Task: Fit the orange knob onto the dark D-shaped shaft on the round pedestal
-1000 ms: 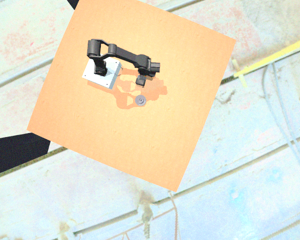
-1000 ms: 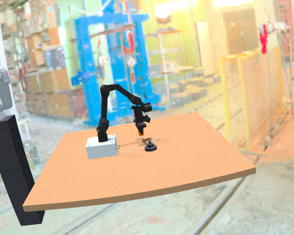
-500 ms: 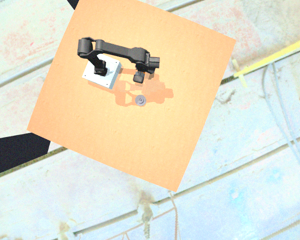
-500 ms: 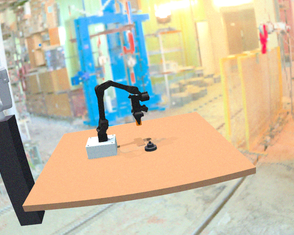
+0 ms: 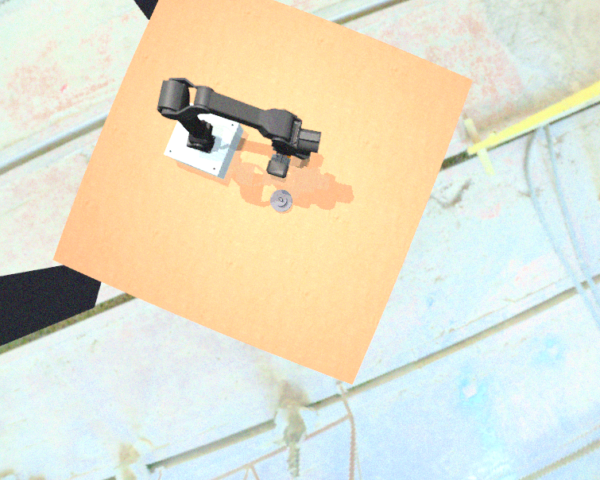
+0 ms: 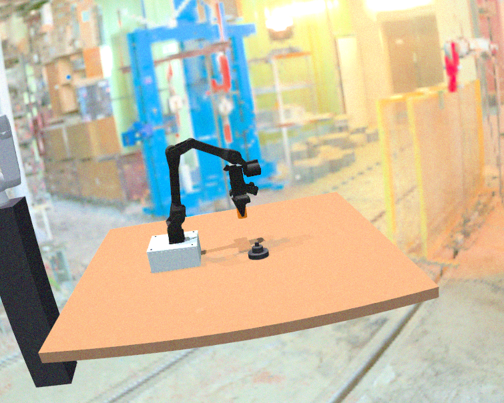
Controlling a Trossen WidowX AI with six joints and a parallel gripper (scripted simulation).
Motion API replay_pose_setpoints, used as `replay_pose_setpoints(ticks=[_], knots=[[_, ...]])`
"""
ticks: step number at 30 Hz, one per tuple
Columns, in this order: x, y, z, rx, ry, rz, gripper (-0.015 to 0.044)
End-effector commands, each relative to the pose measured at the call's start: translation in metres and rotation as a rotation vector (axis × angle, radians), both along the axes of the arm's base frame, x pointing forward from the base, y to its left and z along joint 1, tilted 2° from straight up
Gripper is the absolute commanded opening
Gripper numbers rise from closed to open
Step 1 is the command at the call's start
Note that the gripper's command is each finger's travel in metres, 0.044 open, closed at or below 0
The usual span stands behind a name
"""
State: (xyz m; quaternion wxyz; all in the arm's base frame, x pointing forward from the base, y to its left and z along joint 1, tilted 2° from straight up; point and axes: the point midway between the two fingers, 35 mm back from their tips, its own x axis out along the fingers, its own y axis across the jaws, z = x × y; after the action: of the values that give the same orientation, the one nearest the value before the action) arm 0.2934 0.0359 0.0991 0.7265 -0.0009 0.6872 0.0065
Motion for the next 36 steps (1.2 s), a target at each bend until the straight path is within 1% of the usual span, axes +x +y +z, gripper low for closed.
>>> replay_pose_setpoints(ticks=[1, 19, 36], knots=[[0.006, -0.009, -0.002, 0.003, -0.006, 0.007, 0.0000], [0.021, -0.061, -0.016, -0.002, -0.006, 0.018, 0.0000], [0.027, -0.113, -0.031, -0.007, -0.006, 0.027, 0.0000]])
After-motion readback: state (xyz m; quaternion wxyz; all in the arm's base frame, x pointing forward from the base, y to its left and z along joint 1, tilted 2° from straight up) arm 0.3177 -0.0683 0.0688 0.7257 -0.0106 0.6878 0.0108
